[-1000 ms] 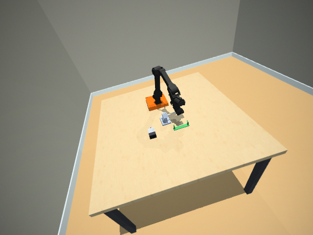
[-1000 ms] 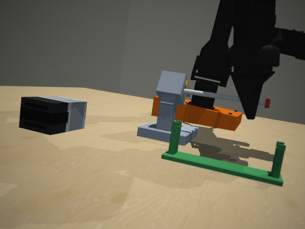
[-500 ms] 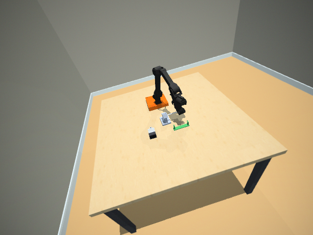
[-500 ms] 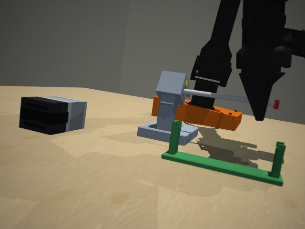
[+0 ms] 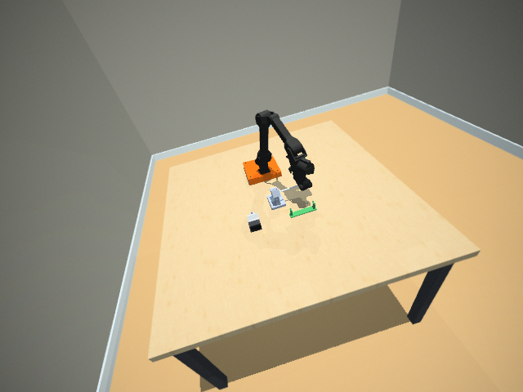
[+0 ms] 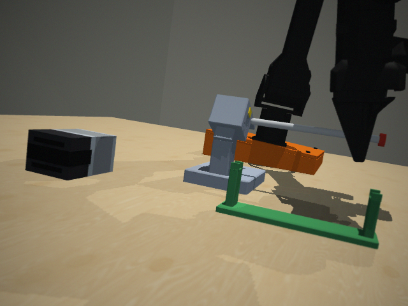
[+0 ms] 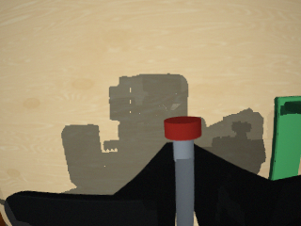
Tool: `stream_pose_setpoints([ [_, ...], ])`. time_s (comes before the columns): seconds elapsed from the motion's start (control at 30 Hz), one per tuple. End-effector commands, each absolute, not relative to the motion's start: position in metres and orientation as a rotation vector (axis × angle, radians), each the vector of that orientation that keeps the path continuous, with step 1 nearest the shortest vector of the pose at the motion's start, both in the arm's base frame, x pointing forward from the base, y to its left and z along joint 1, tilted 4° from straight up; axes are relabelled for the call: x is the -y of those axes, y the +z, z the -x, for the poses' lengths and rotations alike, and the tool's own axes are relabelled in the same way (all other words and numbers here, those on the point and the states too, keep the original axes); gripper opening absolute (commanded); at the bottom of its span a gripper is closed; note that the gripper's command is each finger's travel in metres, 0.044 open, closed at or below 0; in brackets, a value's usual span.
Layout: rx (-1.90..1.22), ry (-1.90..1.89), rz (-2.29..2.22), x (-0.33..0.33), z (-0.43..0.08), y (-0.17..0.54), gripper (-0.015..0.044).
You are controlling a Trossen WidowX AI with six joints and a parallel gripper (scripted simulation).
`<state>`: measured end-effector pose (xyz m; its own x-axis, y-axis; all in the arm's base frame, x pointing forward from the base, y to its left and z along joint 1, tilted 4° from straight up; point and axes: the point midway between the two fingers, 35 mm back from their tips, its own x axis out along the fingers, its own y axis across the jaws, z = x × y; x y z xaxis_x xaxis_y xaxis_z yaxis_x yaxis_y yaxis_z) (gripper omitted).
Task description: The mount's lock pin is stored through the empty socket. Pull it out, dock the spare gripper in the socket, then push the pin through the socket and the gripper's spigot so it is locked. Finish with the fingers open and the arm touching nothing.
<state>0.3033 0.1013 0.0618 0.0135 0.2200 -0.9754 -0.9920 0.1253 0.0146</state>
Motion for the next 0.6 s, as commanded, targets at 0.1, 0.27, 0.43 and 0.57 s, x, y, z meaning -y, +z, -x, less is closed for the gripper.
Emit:
stream_pose_setpoints([
  [0.1, -1.107, 1.210, 0.955, -0.107, -0.305, 0.065, 0.0000],
  [0.27, -1.109, 1.211, 0.955, -0.111, -0.306, 0.066, 0.0000],
  [0.43, -1.111, 1.213, 0.954, -0.115, -0.306, 0.068, 0.0000],
  [0.57, -1.113, 1.213, 0.953, -0.118, -0.307, 0.069, 0.0000],
])
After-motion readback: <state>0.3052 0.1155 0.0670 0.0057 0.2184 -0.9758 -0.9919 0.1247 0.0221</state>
